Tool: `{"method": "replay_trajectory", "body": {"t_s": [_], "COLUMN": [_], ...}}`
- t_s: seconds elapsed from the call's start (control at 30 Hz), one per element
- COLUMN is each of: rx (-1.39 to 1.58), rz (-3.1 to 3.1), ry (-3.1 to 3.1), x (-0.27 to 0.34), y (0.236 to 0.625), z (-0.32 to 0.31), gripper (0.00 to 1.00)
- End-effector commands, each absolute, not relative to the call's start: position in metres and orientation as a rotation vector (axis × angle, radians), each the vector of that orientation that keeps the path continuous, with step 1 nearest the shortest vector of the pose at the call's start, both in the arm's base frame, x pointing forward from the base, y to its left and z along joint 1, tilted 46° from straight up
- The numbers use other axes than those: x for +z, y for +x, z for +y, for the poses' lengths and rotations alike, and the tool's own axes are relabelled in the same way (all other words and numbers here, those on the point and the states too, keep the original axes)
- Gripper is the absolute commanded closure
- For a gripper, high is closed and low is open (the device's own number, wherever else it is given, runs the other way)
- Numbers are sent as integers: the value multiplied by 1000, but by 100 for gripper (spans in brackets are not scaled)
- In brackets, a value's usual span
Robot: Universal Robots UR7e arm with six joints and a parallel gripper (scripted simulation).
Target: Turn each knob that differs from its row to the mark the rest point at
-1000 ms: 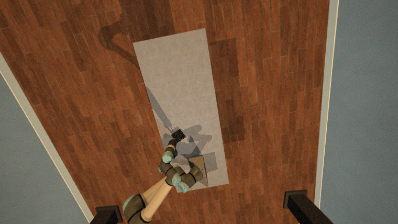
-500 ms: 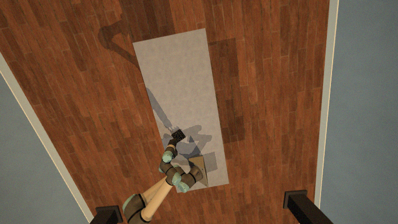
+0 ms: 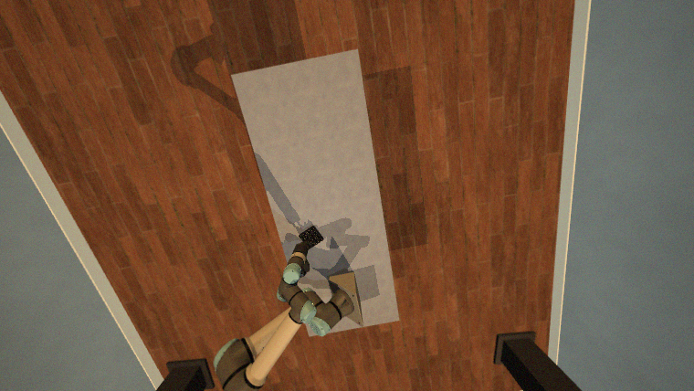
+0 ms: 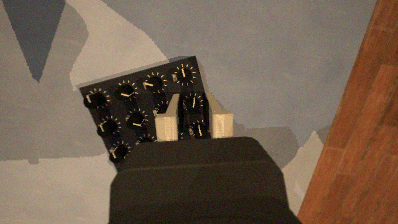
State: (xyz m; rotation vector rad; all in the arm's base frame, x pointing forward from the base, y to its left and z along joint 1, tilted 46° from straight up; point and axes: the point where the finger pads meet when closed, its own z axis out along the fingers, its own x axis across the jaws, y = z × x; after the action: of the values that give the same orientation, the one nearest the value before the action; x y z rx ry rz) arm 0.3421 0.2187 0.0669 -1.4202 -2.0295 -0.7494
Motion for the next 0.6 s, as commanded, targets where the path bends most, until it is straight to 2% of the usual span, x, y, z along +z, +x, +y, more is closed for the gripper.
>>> {"method": "replay_trajectory", "body": {"t_s": [0.0, 0.33, 0.37, 0.57], "rx": [-750, -750, -750, -750], "rz": [-2030, -2030, -2030, -2030], "ry": [-1421, -1421, -1421, -1421], "x": [67, 67, 67, 67], "y": [343, 343, 343, 343], "z": [218, 218, 218, 218], "gripper": [54, 54, 70, 70]}}
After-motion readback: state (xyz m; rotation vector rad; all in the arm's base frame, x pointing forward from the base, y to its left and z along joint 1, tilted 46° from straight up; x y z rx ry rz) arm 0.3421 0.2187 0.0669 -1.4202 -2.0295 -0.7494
